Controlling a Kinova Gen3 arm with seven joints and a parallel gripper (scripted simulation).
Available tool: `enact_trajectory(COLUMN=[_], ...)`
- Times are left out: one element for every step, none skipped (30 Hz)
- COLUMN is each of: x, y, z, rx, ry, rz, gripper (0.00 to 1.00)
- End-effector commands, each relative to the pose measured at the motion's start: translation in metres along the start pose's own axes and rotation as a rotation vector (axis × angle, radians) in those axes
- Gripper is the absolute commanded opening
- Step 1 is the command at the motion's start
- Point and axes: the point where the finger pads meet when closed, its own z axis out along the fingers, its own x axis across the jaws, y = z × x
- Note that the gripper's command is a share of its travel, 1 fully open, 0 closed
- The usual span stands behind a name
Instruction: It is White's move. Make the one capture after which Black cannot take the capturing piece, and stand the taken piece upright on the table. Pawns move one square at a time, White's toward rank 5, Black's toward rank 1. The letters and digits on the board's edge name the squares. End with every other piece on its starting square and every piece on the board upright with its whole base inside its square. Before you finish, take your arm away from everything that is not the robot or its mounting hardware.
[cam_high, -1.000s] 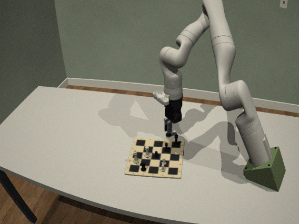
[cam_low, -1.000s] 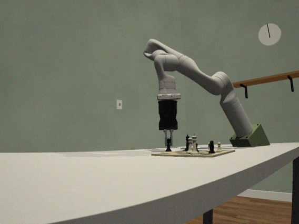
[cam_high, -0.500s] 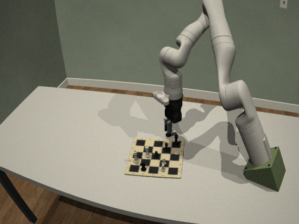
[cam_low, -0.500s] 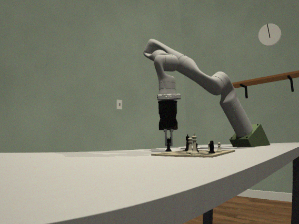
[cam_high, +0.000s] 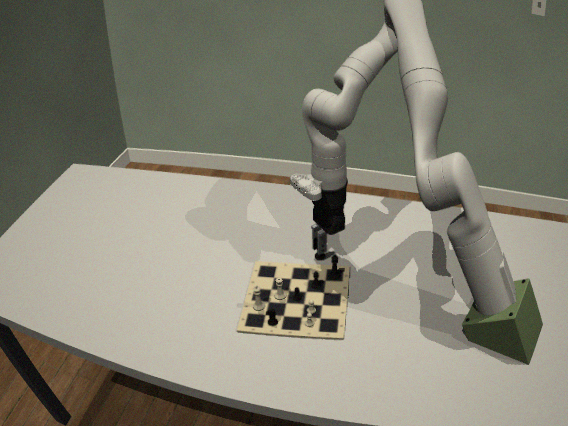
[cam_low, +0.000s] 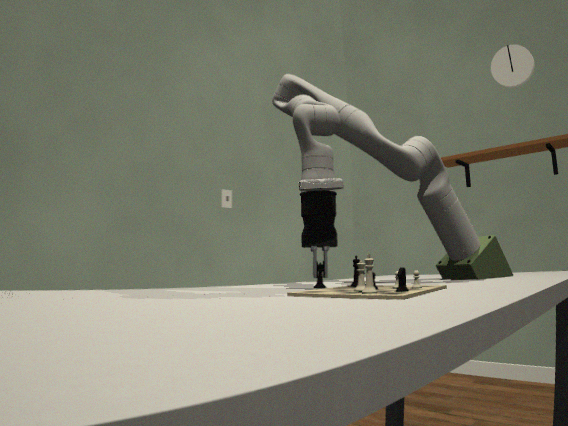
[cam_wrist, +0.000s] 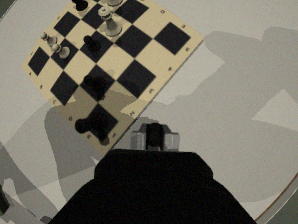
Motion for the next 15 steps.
enact_trajectory(x=[-0.0004,-0.0004,-0.0004,-0.0004,-0.0004,-0.0004,-0.0004,-0.0003,-0.0003,-0.0003,-0.0003,-0.0003,-0.0002,-0.0002,-0.0002], y=[-0.0006,-0.0006,-0.0006,-0.0006,-0.0006,-0.0006,-0.0006,-0.0006,-0.0006,-0.0007,-0.0007,-0.0007,-0.0007,-0.0007,-0.0007], z=[0.0014,0.0018,0.0022,0.0026,0.0029,0.0033,0.0036,0.0038,0.0041,0.0042,0.0042,0.0042,0.0043,0.0044,0.0045], rx=[0.002,0.002,0.002,0.002,0.002,0.002,0.002,0.002,0.002,0.002,0.002,0.002,0.002,0.002,0.002], ry=[0.003,0.003,0.003,0.003,0.003,0.003,0.003,0.003,0.003,0.003,0.003,0.003,0.003,0.003,0.003], rz=[-0.011,-0.011,-0.011,-0.011,-0.011,-0.011,-0.011,-0.011,-0.011,-0.011,-0.011,-0.011,-0.011,-0.011,-0.011], gripper=[0.0,0.0,0.0,0.0,0.0,0.0,0.0,0.0,0.0,0.0,0.0,0.0,0.0,0.0,0.0])
